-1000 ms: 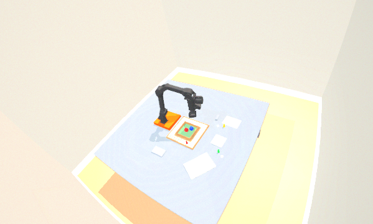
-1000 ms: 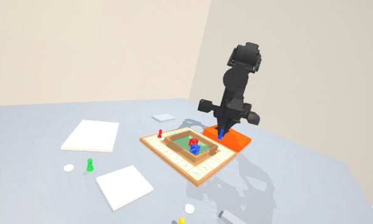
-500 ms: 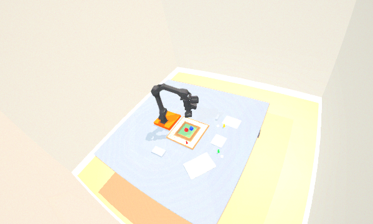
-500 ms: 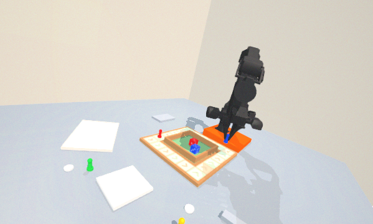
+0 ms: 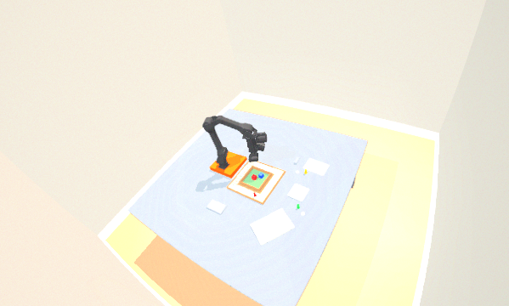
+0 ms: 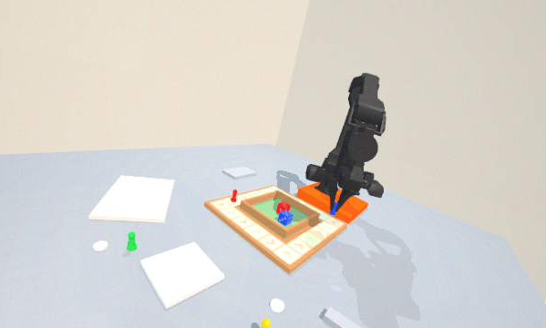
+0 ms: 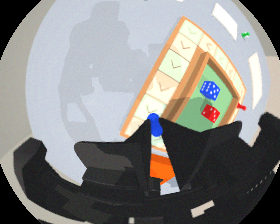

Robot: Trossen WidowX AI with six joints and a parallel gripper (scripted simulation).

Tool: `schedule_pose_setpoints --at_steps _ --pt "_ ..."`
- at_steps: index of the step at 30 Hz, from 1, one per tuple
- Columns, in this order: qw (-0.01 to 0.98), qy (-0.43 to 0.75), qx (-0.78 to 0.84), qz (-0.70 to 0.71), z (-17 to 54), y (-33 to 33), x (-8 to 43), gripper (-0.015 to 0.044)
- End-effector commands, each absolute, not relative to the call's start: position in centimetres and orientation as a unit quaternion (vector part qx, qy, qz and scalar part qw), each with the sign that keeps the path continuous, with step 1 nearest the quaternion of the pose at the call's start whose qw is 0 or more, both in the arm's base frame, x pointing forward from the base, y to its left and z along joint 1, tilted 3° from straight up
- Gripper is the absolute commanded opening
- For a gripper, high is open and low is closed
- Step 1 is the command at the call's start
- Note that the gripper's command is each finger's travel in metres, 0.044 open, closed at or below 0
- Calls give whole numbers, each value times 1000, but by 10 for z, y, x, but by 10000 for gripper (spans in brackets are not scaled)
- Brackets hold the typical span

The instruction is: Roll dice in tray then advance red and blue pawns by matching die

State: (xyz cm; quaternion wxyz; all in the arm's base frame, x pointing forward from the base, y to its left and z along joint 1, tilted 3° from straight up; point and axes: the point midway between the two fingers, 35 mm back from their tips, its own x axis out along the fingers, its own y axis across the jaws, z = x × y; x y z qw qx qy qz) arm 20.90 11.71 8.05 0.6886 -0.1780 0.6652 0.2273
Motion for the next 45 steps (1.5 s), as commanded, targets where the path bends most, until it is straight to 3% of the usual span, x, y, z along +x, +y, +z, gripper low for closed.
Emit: schedule_pose_setpoints --at_steps 1,22,32,39,45 --pt "686 669 -178 224 67 116 207 0" --pt "685 669 -178 224 34 118 206 0" --pt "687 667 -178 227 42 120 208 263" --pt "686 669 -178 224 89 116 208 440" --pt "699 687 -119 162 114 73 206 440"
